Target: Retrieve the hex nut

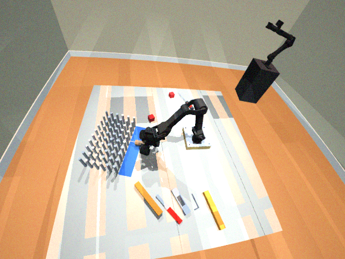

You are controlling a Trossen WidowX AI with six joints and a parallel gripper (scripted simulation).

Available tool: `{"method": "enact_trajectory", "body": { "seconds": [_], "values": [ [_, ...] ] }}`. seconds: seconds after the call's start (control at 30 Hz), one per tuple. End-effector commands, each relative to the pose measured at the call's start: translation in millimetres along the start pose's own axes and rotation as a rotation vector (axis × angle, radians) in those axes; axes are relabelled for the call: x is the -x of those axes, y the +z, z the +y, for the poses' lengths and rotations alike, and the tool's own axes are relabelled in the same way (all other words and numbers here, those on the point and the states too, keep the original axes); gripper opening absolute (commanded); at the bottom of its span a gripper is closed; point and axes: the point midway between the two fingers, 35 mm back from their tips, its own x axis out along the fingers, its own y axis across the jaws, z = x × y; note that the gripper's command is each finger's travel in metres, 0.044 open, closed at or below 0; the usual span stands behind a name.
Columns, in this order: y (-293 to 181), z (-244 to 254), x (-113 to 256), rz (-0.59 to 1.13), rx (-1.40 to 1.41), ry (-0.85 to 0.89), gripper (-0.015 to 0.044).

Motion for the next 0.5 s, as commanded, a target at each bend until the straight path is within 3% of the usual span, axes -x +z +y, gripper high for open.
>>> {"method": "enact_trajectory", "body": {
  "seconds": [0.0,0.47],
  "values": [
    [-1.1,1.0,3.6,0.013,-0.008,0.005,0.0000],
    [6.7,0.7,8.7,0.012,-0.008,0.004,0.0000]
  ]
}}
